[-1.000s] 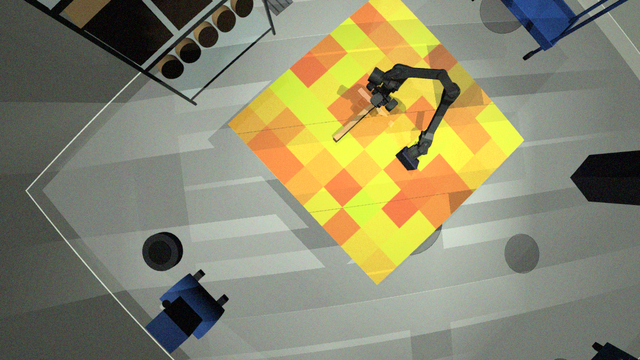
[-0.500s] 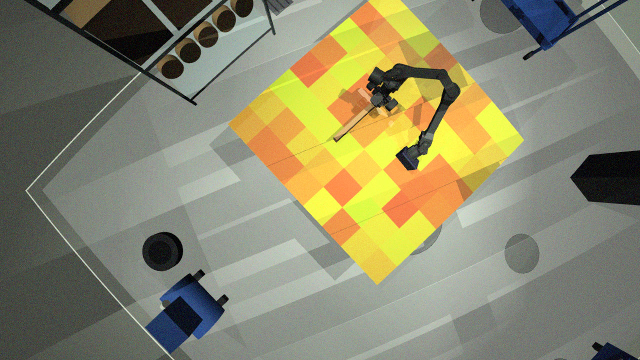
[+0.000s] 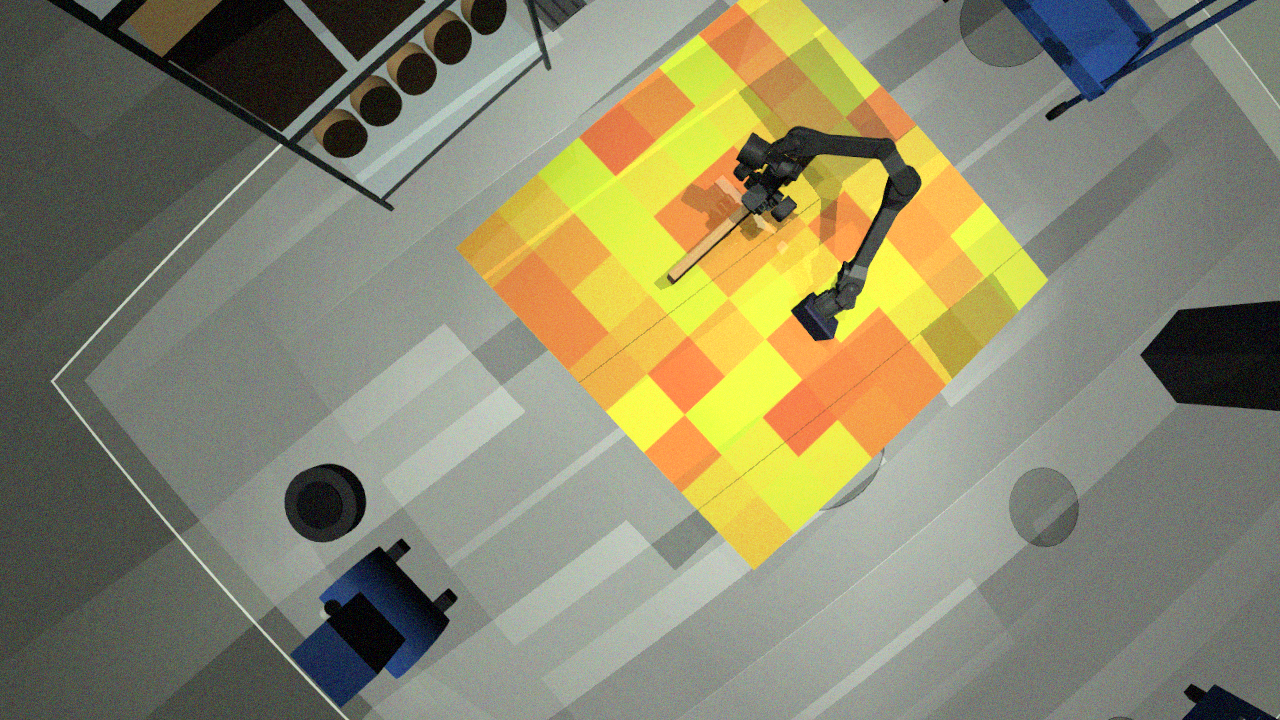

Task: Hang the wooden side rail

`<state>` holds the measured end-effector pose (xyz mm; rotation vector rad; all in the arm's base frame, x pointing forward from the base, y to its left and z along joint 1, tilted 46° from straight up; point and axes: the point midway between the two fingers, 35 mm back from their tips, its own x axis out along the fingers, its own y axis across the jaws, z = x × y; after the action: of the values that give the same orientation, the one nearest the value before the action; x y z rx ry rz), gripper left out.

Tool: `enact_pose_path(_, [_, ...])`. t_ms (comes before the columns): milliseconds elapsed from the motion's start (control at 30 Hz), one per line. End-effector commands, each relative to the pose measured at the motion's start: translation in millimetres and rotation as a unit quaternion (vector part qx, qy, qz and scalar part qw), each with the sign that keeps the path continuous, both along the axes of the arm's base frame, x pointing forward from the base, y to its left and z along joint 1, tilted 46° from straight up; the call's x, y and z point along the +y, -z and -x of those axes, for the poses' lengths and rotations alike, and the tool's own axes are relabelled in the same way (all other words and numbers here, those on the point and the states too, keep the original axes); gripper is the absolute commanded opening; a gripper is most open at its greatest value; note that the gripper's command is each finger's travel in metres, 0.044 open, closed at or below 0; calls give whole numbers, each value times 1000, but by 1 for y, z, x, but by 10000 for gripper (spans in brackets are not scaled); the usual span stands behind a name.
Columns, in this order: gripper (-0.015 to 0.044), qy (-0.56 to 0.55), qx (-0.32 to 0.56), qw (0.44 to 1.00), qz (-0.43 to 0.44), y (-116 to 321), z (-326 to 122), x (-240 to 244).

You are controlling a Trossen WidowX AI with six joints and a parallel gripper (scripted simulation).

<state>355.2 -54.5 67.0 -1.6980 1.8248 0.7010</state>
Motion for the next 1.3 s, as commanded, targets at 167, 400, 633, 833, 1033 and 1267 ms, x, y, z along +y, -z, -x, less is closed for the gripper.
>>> enact_pose_path(167, [0,-7,-3,1000,1,-3,-1,2])
enact_pose_path(400, [0,-7,-3,1000,1,-4,-2,2])
enact_pose_path(633, [0,-7,-3,1000,1,-5,-2,1])
enact_pose_path(833, [0,-7,-3,1000,1,-6,-2,1])
enact_pose_path(1033, [0,-7,-3,1000,1,-6,-2,1])
enact_pose_path(1267, [0,-7,-3,1000,1,-6,-1,0])
